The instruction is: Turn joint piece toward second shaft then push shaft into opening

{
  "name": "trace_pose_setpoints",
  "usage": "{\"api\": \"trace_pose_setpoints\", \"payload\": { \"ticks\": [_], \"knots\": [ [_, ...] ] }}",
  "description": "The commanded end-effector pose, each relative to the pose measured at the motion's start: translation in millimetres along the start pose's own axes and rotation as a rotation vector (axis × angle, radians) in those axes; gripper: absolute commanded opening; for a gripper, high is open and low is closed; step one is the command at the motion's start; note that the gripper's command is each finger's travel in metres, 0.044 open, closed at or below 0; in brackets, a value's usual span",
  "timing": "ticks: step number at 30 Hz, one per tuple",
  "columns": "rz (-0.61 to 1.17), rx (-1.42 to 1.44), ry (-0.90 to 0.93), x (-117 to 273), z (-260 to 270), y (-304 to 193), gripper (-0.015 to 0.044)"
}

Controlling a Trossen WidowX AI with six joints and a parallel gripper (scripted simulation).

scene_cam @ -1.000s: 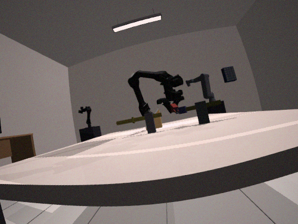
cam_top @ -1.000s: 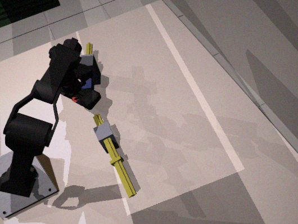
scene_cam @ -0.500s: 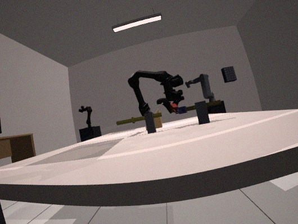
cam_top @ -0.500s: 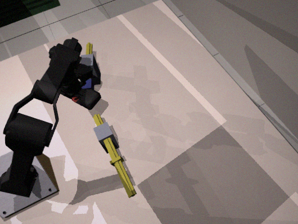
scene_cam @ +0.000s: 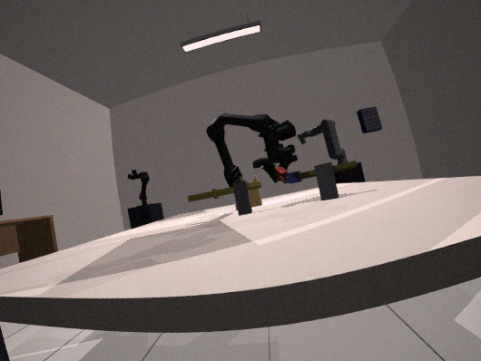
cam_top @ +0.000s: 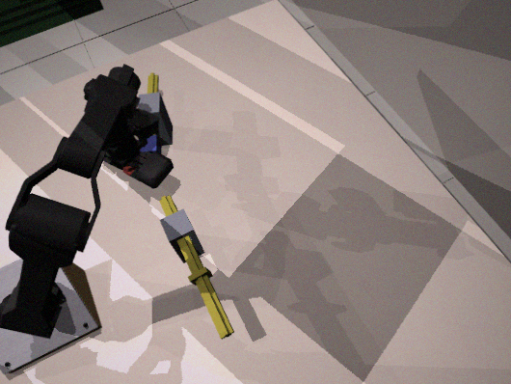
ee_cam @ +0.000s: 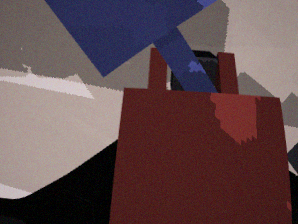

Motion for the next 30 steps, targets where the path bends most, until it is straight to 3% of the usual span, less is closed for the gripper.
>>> {"api": "trace_pose_setpoints", "payload": {
  "ticks": [1, 5, 30],
  "knots": [
    [0.000, 0.000, 0.000, 0, 0, 0, 0.0094],
    [0.000, 0.000, 0.000, 0, 0, 0, 0.0000],
    [-0.195, 0.258, 0.053, -9, -16, -16, 0.0000]
  ]
}}
Point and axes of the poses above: the point midway between the two fingers, 35 mm back from their tips, its own x axis back along the fingers, its own z axis across the jaws, y = z × x, the point moved 7 cm from there along x, back along the fingers, and after that the axes turned 7 degrees about -x, right-handed, at the moved point
